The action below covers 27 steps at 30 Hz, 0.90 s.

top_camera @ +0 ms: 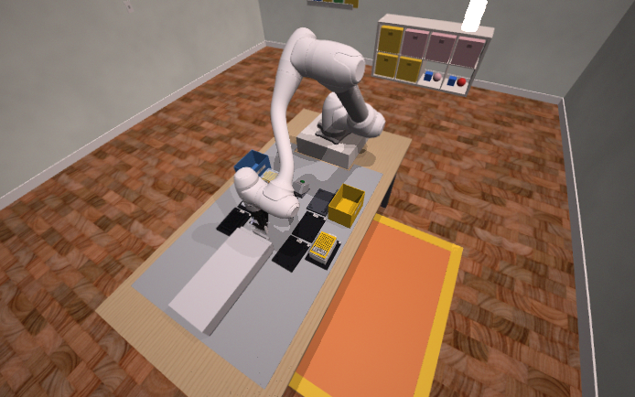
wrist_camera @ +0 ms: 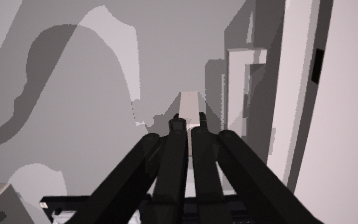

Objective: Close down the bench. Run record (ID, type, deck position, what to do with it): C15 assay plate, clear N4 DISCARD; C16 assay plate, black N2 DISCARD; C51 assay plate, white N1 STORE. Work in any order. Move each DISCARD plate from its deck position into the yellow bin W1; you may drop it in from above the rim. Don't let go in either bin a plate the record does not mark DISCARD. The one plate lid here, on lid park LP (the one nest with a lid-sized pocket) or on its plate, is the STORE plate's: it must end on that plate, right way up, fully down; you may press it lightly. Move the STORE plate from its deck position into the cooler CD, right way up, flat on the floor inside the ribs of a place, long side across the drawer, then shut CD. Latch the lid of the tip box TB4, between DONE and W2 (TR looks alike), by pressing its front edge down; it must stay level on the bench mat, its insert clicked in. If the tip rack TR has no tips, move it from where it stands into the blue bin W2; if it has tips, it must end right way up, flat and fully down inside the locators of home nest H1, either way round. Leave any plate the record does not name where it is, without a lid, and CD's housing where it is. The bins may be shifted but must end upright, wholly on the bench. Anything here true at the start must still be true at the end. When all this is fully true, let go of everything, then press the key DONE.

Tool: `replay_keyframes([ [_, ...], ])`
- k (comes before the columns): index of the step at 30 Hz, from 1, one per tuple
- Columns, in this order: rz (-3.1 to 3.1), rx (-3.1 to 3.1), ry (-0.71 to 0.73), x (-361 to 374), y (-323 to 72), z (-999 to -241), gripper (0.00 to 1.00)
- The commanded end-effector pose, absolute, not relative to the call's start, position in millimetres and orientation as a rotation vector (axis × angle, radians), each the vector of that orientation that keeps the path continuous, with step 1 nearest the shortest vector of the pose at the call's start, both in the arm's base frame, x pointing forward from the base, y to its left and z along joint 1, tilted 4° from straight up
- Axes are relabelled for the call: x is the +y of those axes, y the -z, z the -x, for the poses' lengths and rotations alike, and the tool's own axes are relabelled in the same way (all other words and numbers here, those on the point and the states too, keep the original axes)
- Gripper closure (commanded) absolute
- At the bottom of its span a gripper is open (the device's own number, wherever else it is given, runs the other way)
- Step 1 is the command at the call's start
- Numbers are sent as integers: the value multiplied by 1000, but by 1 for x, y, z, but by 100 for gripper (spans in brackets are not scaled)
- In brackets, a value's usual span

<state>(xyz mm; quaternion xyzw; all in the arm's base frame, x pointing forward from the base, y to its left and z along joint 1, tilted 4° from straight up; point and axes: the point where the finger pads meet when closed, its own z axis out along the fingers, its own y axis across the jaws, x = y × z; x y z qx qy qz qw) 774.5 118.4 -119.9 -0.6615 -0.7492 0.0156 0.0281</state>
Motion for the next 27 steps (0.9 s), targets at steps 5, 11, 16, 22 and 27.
replay_keyframes([
  [5, 2039, -2319, -46, 119, 118, -764, 100],
  [11, 2039, -2319, -46, 118, 118, -756, 100],
  [16, 2039, -2319, -46, 118, 118, -752, 100],
  [22, 2039, -2319, -46, 117, 117, -744, 100],
  [27, 2039, -2319, -46, 116, 117, -737, 100],
])
